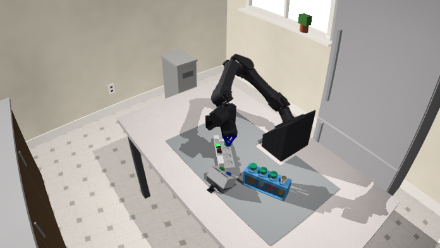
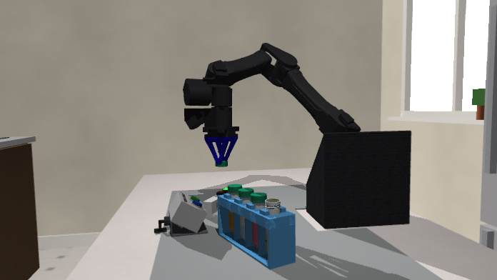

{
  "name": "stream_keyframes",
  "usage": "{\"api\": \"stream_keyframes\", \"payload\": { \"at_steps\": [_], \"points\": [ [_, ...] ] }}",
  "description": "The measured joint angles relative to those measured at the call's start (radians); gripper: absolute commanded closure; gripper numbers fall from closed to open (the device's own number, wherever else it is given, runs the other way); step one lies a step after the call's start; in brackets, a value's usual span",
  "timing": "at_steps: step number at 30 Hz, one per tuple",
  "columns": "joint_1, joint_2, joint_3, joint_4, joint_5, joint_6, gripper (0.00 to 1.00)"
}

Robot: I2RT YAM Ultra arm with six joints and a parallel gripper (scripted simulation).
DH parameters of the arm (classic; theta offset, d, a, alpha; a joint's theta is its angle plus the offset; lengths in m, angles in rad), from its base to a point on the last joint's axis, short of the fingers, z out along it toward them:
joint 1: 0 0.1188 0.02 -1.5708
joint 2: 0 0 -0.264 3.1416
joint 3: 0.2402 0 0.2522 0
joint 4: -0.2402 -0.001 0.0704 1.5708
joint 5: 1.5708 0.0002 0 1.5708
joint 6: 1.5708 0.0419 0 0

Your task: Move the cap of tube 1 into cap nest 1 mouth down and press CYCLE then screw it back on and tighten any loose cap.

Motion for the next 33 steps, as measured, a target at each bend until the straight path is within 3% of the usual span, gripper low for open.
{"api": "stream_keyframes", "payload": {
  "at_steps": [10,22,33],
  "points": [
    [0.022,0.023,-0.007,-0.046,-0.006,-0.044,1.0],
    [0.18,0.174,-0.019,-0.021,-0.053,-0.535,1.0],
    [0.288,0.314,0.027,-0.01,-0.096,-0.993,1.0]
  ]
}}
